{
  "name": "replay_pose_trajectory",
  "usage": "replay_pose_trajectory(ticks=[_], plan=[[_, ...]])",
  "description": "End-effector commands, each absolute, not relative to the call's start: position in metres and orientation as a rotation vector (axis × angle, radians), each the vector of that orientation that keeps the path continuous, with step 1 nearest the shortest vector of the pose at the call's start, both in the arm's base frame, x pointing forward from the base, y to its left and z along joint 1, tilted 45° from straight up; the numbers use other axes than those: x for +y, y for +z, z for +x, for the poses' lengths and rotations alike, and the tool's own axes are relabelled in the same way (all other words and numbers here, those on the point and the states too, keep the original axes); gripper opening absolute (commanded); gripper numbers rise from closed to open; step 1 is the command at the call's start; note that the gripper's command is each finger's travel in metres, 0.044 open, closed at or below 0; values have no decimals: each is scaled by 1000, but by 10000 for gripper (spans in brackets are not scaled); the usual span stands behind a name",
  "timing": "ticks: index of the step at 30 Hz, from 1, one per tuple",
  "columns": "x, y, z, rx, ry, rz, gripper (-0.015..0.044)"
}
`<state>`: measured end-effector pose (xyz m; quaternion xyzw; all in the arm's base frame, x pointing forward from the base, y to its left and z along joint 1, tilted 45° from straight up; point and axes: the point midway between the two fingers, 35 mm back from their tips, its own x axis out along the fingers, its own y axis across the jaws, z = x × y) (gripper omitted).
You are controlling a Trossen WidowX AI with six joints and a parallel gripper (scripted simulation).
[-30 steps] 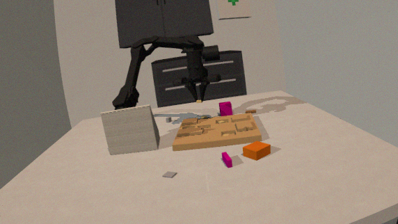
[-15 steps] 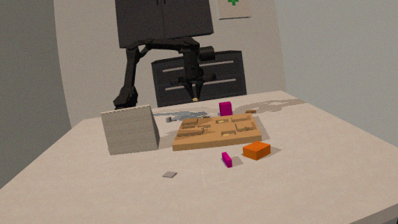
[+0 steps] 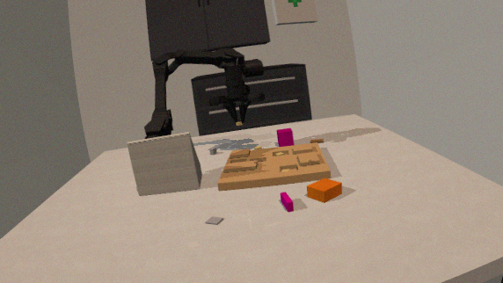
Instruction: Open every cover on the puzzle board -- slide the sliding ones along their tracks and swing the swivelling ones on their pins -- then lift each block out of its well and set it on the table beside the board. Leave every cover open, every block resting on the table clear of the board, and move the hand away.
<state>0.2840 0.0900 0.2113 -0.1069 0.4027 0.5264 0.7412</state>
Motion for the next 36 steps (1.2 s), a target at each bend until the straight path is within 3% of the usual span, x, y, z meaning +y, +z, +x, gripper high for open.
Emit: replay_pose_trajectory(ticks=[1, 36], plan=[[100, 225, 278, 869, 1156, -227, 80], [134, 190, 289, 872, 1155, -233, 80]])
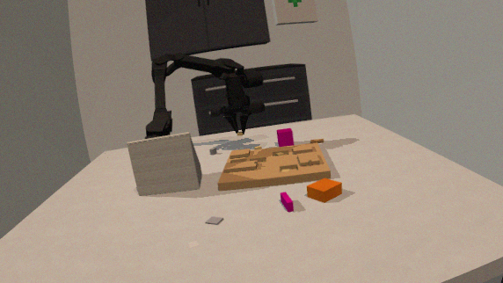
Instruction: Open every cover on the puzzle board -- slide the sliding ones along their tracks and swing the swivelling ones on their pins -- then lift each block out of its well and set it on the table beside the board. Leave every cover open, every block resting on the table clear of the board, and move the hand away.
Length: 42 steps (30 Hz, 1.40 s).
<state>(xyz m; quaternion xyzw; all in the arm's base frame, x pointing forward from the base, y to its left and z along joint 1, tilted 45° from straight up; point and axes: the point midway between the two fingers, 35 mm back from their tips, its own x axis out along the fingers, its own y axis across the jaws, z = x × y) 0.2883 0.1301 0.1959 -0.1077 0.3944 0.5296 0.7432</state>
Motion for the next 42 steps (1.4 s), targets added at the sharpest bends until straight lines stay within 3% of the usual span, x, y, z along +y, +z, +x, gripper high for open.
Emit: replay_pose_trajectory(ticks=[1, 38, 42], plan=[[135, 189, 289, 872, 1155, -233, 80], [176, 152, 291, 864, 1158, -224, 80], [175, 155, 291, 858, 1165, -227, 185]])
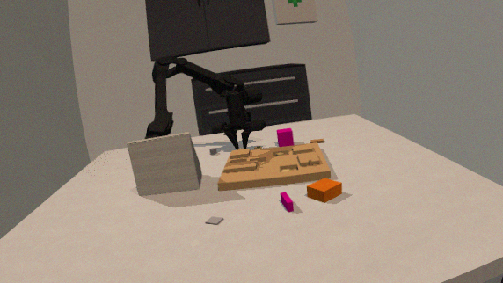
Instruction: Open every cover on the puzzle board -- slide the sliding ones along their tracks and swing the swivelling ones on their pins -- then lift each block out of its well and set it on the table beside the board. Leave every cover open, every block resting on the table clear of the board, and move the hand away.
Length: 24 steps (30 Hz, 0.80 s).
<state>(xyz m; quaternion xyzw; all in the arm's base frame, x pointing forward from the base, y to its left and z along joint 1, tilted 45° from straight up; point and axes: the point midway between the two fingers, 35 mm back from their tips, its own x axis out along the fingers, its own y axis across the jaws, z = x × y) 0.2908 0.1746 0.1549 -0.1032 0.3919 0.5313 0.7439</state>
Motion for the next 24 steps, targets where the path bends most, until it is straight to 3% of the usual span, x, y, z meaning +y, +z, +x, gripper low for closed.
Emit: replay_pose_trajectory(ticks=[1, 10, 24], plan=[[175, 155, 291, 858, 1165, -227, 211], [173, 157, 291, 858, 1164, -227, 440], [141, 185, 287, 866, 1159, -230, 440]])
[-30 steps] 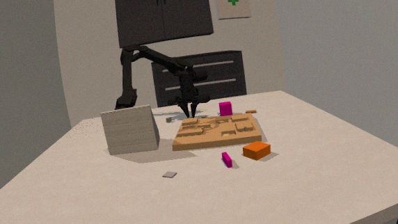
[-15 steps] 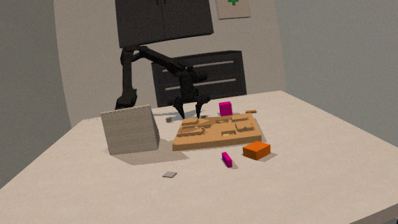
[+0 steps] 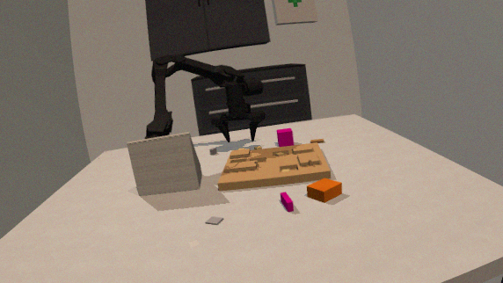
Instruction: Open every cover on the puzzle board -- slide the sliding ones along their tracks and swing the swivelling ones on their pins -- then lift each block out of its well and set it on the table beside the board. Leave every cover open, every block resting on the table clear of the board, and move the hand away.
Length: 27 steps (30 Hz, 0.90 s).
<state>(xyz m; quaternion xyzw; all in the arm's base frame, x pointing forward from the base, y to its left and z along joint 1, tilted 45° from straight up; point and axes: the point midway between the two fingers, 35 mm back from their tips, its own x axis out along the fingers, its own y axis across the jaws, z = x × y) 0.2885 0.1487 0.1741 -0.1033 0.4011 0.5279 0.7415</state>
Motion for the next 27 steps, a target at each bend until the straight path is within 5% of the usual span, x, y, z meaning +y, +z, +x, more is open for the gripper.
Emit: replay_pose_trajectory(ticks=[1, 13, 27], plan=[[139, 188, 287, 866, 1158, -230, 440], [120, 206, 281, 867, 1156, -226, 440], [78, 171, 322, 1171, 835, 220, 73]])
